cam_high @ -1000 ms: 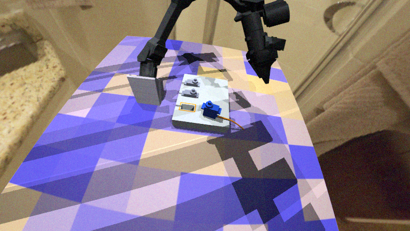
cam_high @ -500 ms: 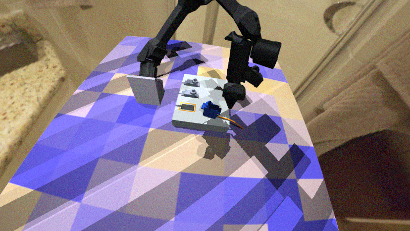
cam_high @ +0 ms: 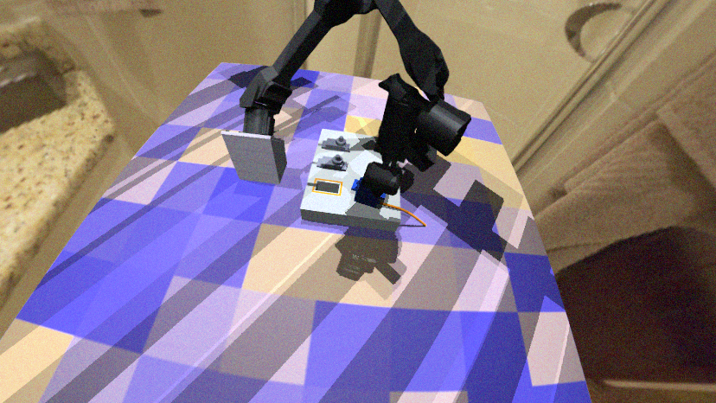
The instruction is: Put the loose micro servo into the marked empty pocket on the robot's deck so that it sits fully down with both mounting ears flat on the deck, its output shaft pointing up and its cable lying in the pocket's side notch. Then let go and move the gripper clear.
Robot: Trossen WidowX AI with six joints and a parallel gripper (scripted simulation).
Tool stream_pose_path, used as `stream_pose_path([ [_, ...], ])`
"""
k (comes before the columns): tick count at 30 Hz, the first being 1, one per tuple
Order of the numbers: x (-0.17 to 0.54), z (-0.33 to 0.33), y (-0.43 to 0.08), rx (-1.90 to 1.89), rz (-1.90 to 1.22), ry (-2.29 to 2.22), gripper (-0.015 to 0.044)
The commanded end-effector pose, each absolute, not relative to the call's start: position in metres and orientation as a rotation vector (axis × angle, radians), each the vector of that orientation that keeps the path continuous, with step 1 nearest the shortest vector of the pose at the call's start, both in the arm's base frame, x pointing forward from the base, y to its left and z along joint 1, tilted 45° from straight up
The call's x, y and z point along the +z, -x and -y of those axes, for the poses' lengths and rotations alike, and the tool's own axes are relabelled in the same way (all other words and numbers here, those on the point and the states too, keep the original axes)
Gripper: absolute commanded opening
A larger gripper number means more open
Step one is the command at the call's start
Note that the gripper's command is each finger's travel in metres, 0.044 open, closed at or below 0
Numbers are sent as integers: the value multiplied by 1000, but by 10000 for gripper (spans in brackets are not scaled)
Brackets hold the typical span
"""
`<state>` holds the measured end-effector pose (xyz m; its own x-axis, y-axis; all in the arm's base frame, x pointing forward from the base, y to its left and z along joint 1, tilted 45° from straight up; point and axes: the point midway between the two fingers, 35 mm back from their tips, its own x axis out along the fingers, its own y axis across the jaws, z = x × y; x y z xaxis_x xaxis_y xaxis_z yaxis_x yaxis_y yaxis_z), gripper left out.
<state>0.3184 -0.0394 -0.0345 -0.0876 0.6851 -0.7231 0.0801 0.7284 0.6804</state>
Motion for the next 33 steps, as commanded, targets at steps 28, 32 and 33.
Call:
stream_pose_path([
  [28,-61,11,-311,571,-1612,-648,256],
  [32,-61,11,-311,571,-1612,-648,151],
  [33,-61,11,-311,571,-1612,-648,125],
])
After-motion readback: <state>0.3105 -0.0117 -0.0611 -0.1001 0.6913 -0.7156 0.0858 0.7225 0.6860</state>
